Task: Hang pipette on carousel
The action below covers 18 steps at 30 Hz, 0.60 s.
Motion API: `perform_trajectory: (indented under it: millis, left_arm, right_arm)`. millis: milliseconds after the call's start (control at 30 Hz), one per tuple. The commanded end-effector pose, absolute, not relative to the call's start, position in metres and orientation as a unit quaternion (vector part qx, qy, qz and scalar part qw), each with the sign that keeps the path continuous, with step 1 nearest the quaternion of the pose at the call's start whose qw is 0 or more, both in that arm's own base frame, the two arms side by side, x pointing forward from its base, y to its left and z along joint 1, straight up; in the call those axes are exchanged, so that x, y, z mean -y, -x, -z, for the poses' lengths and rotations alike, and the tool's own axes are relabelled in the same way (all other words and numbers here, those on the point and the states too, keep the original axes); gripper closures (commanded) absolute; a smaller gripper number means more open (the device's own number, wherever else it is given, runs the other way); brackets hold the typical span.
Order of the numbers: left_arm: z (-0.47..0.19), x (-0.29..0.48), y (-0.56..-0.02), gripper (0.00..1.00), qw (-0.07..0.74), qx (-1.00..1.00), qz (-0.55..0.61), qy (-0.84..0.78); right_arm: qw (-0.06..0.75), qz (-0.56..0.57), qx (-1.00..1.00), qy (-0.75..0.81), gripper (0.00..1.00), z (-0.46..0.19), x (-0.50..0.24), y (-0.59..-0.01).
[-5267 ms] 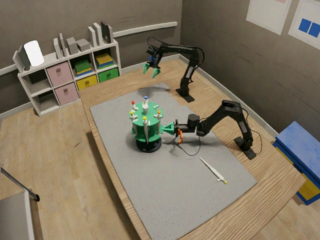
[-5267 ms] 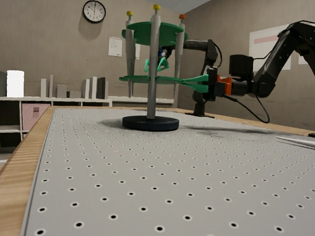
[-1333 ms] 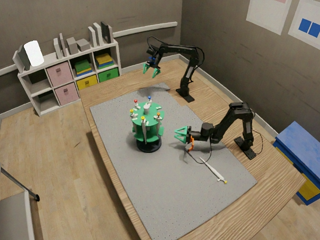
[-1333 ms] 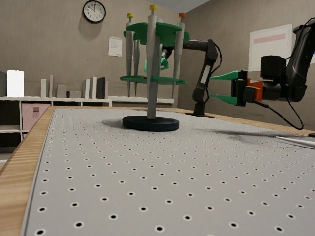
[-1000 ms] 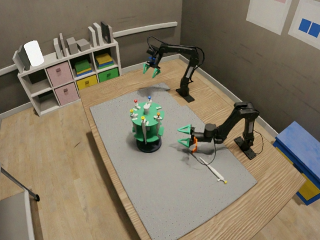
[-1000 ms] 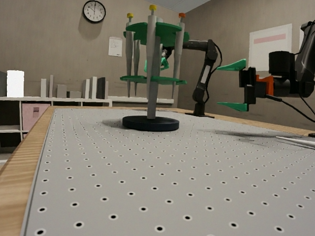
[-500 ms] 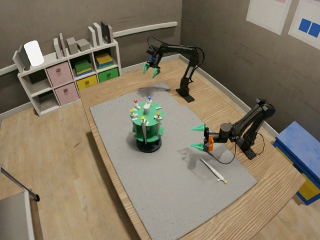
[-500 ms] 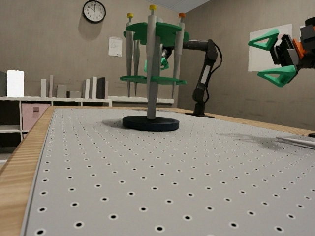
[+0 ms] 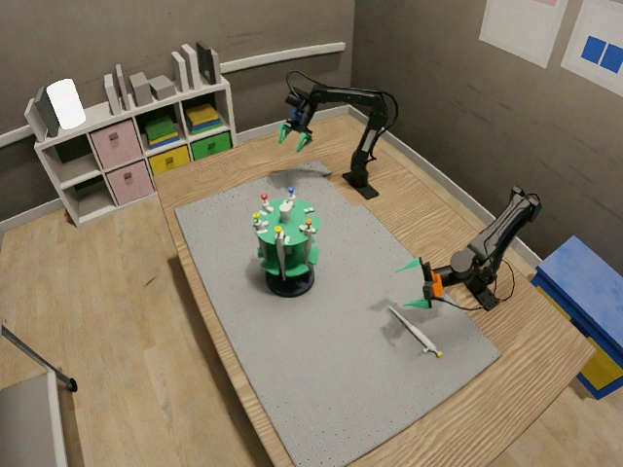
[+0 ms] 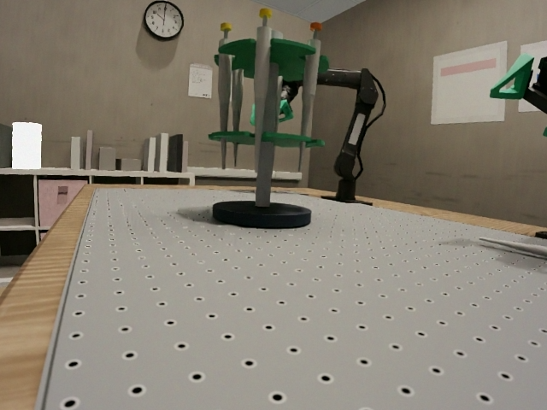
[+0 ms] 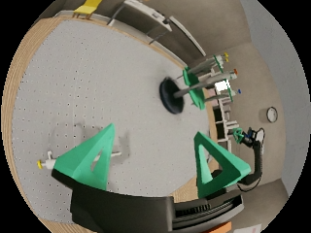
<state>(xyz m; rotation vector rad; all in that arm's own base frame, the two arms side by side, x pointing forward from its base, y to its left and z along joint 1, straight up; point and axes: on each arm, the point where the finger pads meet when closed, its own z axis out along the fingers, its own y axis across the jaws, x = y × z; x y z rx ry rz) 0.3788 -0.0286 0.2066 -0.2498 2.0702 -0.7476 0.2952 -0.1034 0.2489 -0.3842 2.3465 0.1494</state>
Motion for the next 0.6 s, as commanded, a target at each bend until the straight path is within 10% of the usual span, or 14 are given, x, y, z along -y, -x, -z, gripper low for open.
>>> perform_trajectory:
  millis: [0, 567]
  left_arm:
    - [-0.213, 0.022, -0.366, 0.0, 0.406, -0.88, 0.243, 0.029]
    - [-0.24, -0.072, -0.319, 0.0, 0.382, -0.915, 0.051, -0.123]
  right_arm:
    - [0.381, -0.06, -0.91, 0.153, 0.0, -0.253, 0.106, -0.299]
    - [0.381, -0.06, -0.91, 0.153, 0.0, -0.253, 0.106, -0.299]
